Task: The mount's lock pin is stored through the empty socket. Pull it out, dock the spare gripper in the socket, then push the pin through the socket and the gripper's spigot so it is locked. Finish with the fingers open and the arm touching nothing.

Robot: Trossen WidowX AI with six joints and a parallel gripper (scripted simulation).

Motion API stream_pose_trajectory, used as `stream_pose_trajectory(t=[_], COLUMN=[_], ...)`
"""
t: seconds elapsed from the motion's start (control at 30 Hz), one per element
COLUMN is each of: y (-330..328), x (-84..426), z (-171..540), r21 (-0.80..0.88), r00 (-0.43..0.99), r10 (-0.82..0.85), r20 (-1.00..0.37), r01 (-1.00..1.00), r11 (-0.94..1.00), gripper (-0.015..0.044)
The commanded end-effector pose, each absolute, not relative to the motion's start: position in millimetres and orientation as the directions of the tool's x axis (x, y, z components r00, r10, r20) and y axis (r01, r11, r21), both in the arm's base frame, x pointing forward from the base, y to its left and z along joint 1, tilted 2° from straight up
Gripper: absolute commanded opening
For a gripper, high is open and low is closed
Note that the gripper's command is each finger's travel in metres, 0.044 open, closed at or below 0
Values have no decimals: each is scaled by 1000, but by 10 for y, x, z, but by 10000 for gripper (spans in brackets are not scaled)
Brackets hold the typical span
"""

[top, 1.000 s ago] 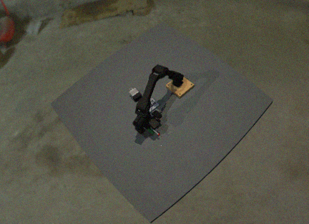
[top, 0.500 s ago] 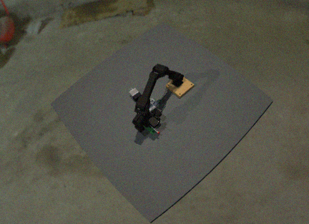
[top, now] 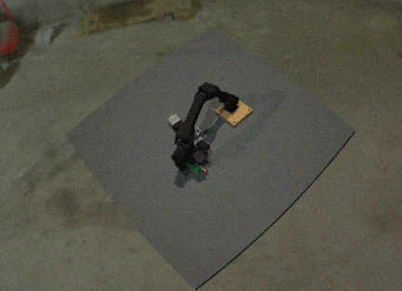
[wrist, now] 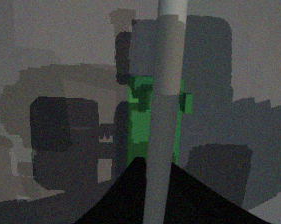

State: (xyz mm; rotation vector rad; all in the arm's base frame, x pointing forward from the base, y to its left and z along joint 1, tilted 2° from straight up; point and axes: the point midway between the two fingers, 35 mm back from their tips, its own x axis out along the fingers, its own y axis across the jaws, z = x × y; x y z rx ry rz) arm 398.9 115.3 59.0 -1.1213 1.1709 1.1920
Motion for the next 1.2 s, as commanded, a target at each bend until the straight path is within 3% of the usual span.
stream_pose_trajectory(t=[0.0,0.5,1.17], y=[1040,601,586], x=[3999,4011,4019], z=[620,746,477], r21=[-11,-11,-10], r00=[15,14,12], r10=[72,67,68], r20=[-997,-998,-998], r01=[-998,-999,-999], r11=[54,40,38], gripper=[0,0,0])
